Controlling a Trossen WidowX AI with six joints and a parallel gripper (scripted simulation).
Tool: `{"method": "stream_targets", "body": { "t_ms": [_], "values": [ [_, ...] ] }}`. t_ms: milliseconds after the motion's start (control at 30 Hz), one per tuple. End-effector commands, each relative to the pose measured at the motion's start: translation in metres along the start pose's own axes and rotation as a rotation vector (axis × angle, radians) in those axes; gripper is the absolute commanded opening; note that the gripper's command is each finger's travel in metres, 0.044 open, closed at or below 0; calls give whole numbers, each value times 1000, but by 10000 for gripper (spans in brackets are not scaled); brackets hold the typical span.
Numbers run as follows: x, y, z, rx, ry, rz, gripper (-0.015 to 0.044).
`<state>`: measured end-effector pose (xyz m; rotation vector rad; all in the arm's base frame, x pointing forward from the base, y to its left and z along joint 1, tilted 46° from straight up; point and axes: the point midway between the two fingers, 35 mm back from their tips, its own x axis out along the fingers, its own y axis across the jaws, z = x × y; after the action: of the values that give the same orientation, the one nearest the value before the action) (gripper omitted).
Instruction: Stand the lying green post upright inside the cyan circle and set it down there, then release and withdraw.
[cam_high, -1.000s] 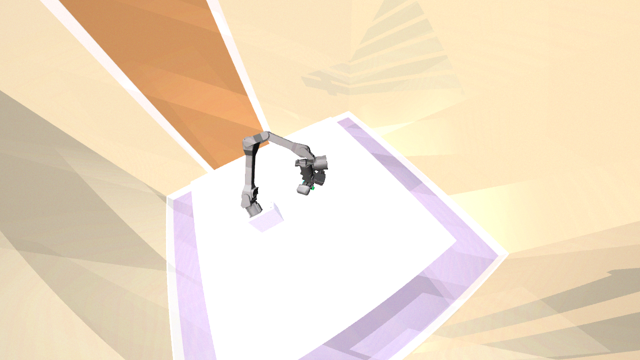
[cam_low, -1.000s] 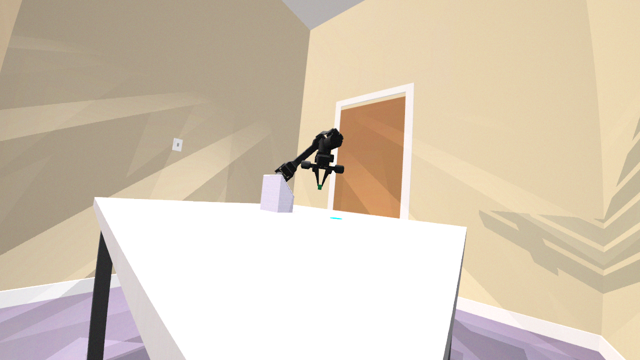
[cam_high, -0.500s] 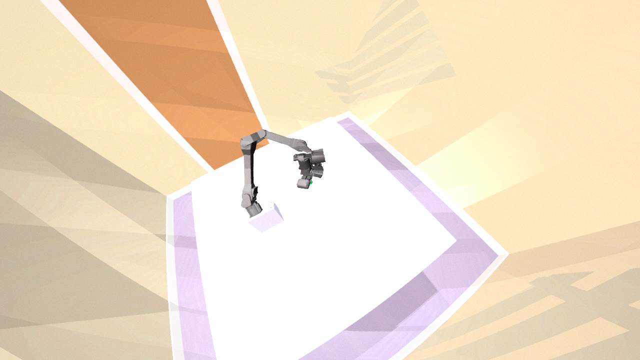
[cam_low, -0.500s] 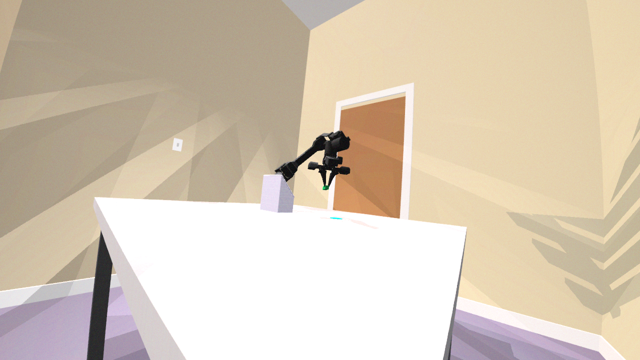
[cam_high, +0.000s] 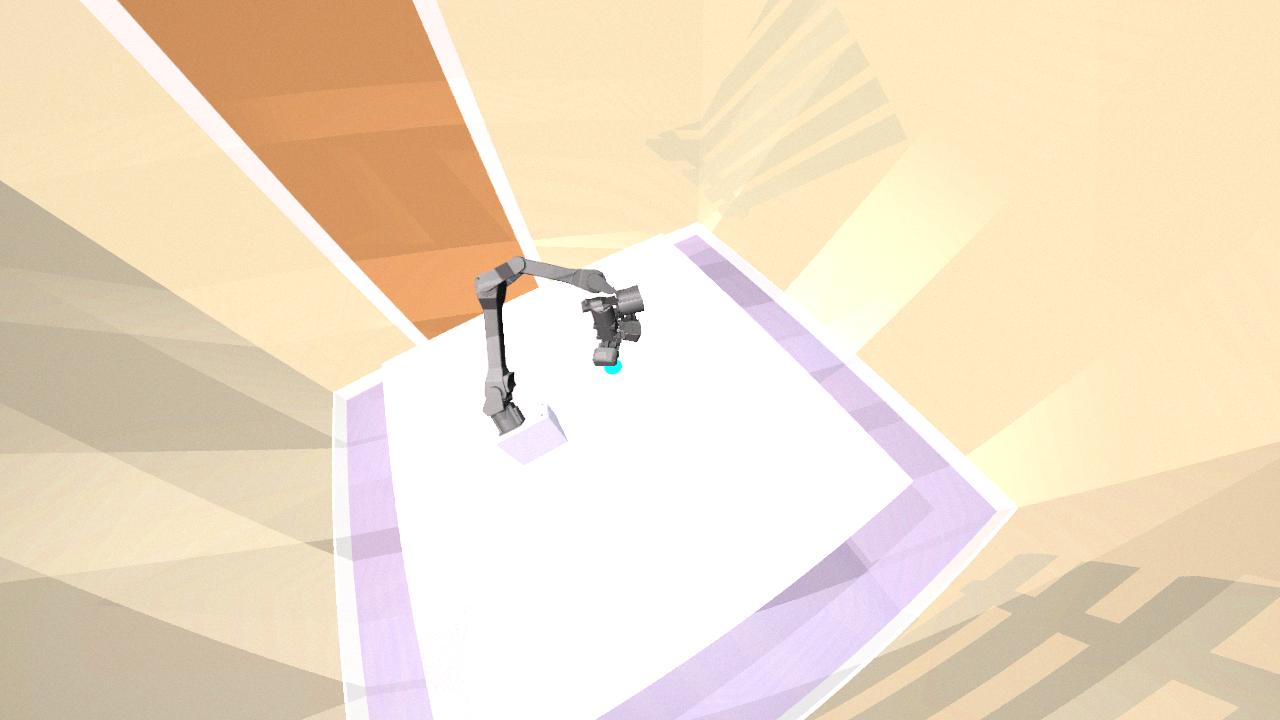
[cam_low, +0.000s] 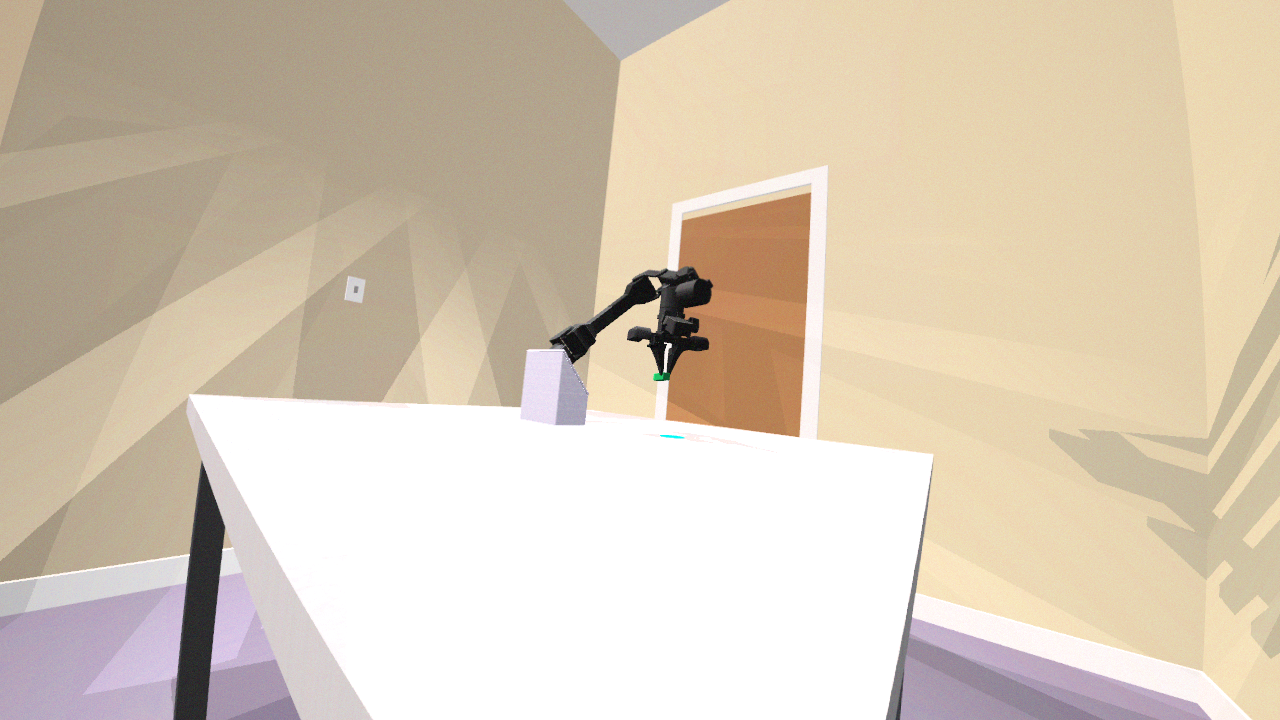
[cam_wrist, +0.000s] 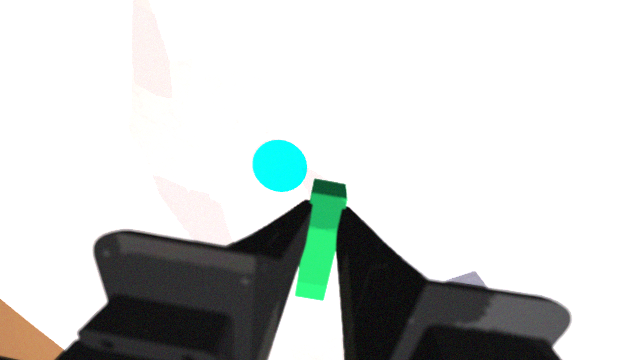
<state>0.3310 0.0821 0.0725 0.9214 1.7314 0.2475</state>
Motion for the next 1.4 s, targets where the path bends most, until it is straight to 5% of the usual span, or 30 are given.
{"method": "stream_targets", "body": {
  "t_ms": [0,1367],
  "values": [
    [-3,13,-8,-59,-4,11,23],
    [11,37,-31,-231,-75,-82,23]
  ]
}}
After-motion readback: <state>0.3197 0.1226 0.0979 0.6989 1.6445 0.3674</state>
